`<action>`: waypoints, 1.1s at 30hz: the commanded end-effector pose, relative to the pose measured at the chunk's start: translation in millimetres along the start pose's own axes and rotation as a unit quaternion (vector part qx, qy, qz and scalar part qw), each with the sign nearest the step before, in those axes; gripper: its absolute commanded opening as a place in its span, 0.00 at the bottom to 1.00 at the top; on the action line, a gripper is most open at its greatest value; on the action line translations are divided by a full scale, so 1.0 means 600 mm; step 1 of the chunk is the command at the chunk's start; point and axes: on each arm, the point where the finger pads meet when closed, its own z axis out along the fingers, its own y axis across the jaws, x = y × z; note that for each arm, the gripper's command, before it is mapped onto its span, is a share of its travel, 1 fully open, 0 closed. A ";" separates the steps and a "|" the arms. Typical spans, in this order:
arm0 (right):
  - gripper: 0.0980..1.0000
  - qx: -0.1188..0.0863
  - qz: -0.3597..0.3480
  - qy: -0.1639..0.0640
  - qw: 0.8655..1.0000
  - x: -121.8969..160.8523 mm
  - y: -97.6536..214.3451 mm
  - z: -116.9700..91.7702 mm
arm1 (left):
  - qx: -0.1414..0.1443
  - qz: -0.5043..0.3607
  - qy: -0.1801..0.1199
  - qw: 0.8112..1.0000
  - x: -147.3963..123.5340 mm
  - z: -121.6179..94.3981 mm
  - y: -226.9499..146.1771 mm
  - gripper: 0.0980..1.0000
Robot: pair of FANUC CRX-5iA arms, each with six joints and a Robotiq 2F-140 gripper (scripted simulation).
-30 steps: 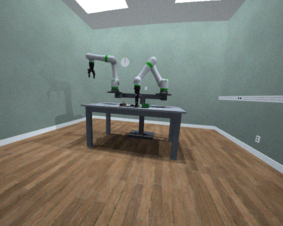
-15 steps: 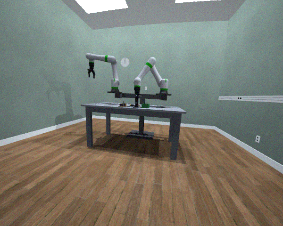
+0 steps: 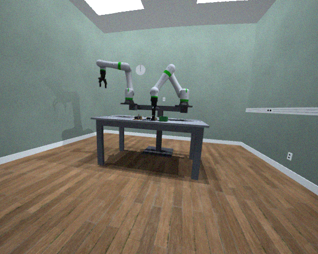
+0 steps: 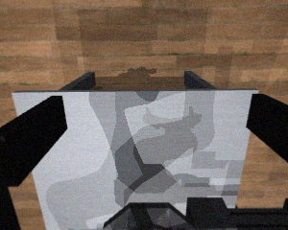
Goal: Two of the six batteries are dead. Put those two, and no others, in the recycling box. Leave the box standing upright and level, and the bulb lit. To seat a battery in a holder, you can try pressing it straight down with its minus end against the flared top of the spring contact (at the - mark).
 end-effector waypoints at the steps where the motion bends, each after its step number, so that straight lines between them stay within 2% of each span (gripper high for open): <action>1: 1.00 0.000 0.000 0.001 1.000 0.000 0.000 -0.002 | 0.000 0.000 -0.001 1.000 -0.001 -0.001 0.001 0.16; 21: 1.00 0.000 0.000 0.001 1.000 0.000 0.000 -0.002 | 0.000 0.000 -0.001 1.000 -0.001 -0.004 0.001 0.16; 28: 1.00 0.000 0.000 0.001 1.000 0.000 0.000 -0.002 | 0.000 0.000 -0.001 1.000 -0.001 -0.050 0.001 0.16; 30: 1.00 0.000 0.000 0.001 1.000 0.000 0.000 -0.002 | 0.000 0.000 -0.001 1.000 -0.001 -0.050 0.001 0.16; 33: 1.00 0.000 0.000 0.001 1.000 0.000 0.000 -0.002 | -0.001 0.000 -0.001 1.000 -0.001 -0.069 0.001 0.16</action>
